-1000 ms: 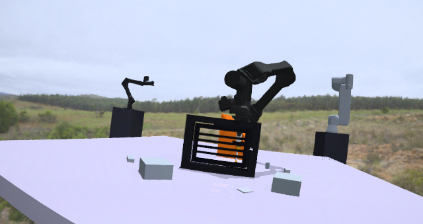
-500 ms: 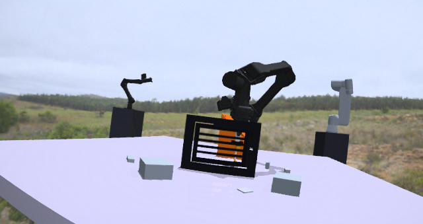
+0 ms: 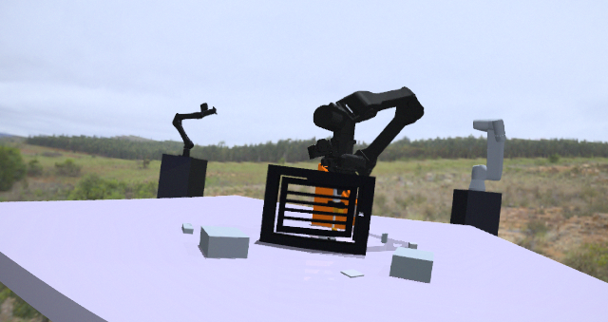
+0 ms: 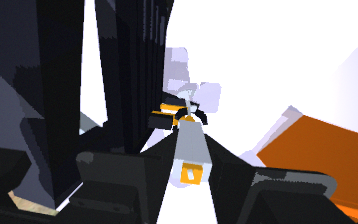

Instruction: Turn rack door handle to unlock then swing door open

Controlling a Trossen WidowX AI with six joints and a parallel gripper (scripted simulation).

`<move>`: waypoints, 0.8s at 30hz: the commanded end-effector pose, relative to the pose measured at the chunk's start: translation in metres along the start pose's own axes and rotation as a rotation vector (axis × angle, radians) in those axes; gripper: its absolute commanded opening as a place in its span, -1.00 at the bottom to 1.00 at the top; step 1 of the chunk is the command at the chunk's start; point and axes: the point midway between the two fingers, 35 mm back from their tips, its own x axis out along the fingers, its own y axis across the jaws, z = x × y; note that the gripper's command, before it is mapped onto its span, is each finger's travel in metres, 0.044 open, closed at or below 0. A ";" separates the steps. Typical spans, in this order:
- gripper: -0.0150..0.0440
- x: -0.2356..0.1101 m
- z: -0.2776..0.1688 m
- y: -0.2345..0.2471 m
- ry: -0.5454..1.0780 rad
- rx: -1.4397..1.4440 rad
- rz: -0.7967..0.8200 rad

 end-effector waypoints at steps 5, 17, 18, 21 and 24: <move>-0.42 0.000 0.005 -0.012 -0.007 -0.167 0.005; -0.42 0.001 0.014 -0.035 -0.008 -0.337 0.003; -0.42 0.001 0.015 -0.037 -0.008 -0.351 0.003; -0.42 0.001 0.018 -0.042 -0.009 -0.392 0.002; -0.42 0.001 0.022 -0.048 -0.009 -0.432 0.002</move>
